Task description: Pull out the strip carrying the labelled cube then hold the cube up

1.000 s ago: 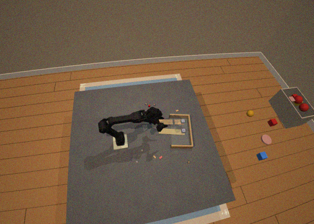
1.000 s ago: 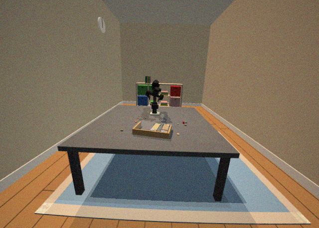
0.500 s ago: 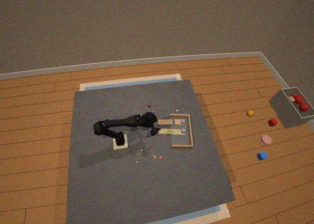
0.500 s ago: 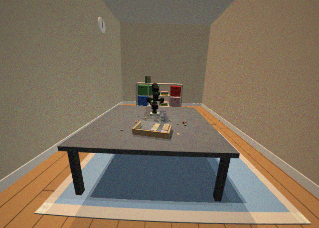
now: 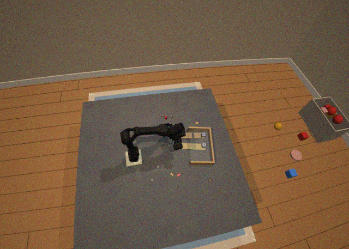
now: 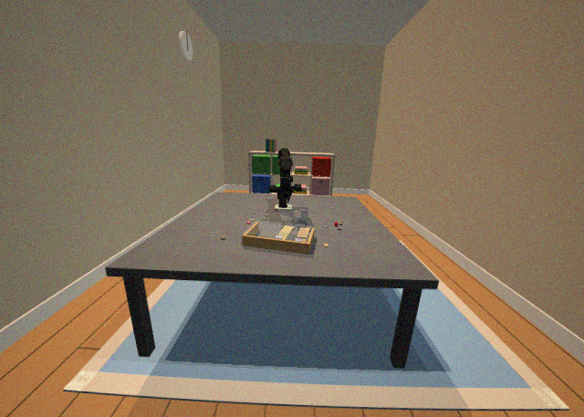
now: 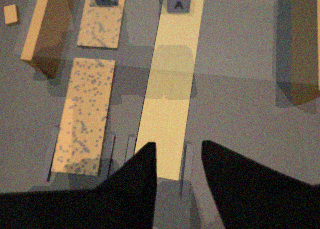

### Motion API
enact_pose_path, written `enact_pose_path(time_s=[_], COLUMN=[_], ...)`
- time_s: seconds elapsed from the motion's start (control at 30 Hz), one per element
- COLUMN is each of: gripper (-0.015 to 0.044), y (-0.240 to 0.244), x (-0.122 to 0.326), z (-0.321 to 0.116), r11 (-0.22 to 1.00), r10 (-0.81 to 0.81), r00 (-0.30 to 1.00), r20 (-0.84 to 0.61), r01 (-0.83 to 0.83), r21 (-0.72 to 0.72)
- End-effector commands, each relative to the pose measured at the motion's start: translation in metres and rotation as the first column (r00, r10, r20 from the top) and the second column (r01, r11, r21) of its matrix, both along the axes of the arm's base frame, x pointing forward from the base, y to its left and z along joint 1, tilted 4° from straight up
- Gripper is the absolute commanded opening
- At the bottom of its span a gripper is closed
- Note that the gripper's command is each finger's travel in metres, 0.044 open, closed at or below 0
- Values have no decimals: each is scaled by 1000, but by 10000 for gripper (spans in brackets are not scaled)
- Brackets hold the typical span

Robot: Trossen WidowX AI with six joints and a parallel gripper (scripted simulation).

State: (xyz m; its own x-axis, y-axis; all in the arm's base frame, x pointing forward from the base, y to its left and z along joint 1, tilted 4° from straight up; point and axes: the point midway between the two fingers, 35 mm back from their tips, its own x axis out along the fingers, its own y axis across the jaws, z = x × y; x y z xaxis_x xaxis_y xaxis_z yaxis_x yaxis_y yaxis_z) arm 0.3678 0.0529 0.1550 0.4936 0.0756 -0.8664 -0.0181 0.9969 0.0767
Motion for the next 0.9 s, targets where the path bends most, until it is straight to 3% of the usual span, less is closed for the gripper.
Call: enact_pose_path(time_s=[0.0,0.3,0.87], gripper=[6,0,0], y=[9,19,20], x=[11,25,25], z=[-27,-71,-89], r11=[1000,986,985], r10=[-22,-167,-171], r00=[981,846,841], r20=[-191,-507,-513], r01=[22,147,150], r21=[-1,-79,-82])
